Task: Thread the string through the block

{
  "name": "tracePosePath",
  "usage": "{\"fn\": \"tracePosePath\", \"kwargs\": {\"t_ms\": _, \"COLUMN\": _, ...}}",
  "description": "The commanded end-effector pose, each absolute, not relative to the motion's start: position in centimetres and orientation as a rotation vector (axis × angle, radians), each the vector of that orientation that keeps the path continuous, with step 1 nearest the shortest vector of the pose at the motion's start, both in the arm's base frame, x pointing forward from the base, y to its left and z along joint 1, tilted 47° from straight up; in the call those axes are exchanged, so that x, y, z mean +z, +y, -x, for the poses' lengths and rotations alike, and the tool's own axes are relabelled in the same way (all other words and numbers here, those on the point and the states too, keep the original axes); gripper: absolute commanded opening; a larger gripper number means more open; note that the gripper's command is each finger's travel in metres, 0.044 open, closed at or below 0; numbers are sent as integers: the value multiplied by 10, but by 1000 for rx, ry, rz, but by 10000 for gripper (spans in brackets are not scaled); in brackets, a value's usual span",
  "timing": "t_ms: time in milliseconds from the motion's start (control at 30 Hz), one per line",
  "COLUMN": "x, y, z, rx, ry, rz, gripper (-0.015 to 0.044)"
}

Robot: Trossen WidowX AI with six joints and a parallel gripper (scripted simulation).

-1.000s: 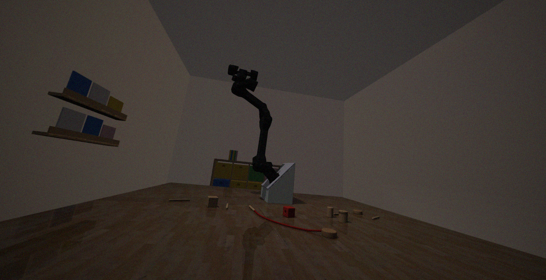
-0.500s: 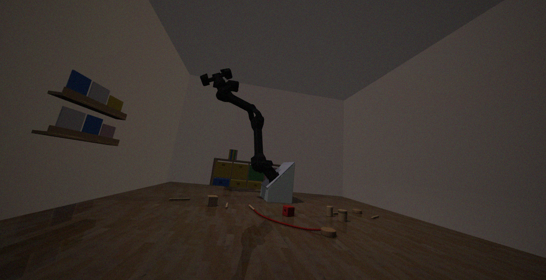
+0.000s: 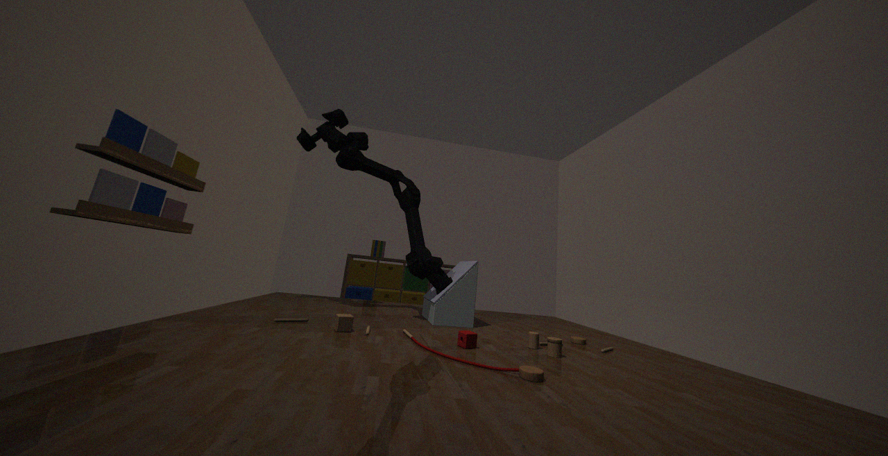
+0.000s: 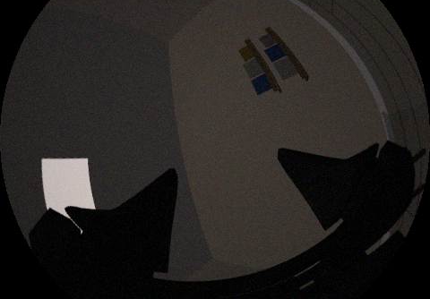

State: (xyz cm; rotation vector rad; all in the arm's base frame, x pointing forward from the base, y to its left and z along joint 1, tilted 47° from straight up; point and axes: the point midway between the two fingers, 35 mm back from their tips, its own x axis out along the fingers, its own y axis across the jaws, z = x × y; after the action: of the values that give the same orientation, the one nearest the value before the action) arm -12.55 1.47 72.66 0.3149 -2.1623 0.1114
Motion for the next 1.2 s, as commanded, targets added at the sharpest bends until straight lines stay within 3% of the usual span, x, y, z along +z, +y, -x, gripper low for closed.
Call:
{"fn": "tracePosePath", "kwargs": {"t_ms": 0, "x": 730, "y": -16, "z": 99, "rx": 6, "ry": -2098, "rz": -380, "gripper": 440}}
{"fn": "tracePosePath", "kwargs": {"t_ms": 633, "x": 700, "y": -136, "z": -94, "rx": -394, "ry": -1527, "rz": -599, "gripper": 440}}
{"fn": "tracePosePath", "kwargs": {"t_ms": 1167, "x": 567, "y": -158, "z": -310, "rx": -711, "ry": -677, "rz": -396, "gripper": 440}}
